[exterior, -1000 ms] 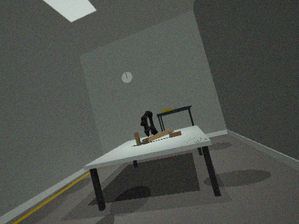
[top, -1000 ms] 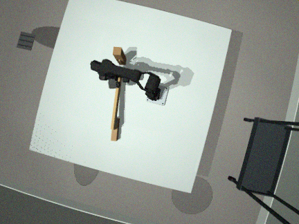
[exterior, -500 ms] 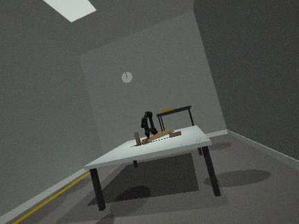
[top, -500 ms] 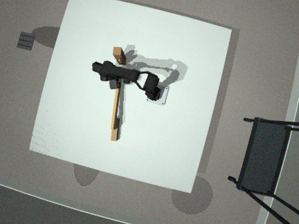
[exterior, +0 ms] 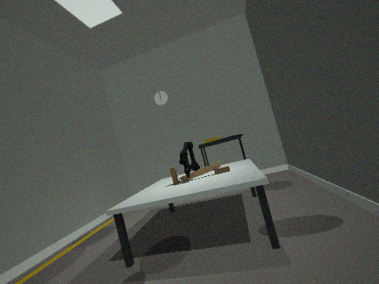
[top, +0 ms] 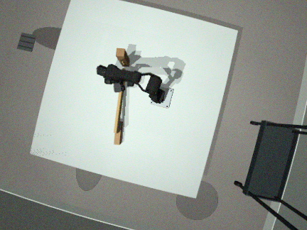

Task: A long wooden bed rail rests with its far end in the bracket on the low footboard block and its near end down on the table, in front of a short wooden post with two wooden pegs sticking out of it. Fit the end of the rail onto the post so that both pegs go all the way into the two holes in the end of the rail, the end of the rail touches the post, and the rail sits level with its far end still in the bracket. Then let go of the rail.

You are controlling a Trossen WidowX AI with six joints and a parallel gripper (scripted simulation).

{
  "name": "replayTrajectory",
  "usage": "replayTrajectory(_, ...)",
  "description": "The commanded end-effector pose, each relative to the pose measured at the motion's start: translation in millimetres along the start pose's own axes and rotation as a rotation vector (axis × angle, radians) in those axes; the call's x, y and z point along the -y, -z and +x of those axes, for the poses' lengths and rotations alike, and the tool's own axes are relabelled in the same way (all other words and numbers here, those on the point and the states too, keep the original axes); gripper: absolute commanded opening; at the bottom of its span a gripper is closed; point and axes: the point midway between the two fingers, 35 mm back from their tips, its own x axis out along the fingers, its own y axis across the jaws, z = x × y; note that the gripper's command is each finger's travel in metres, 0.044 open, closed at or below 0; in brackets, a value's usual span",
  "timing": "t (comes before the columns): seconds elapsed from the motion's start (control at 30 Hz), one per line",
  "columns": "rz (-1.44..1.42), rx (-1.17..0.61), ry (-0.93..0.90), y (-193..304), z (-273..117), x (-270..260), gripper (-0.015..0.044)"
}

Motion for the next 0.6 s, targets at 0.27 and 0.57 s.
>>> replayTrajectory(0.27, -0.003, 0.007, -0.006, -1.9, 11.7, -3.1, 0.0335)
replayTrajectory(0.57, -0.003, 0.007, -0.006, -1.9, 11.7, -3.1, 0.0099)
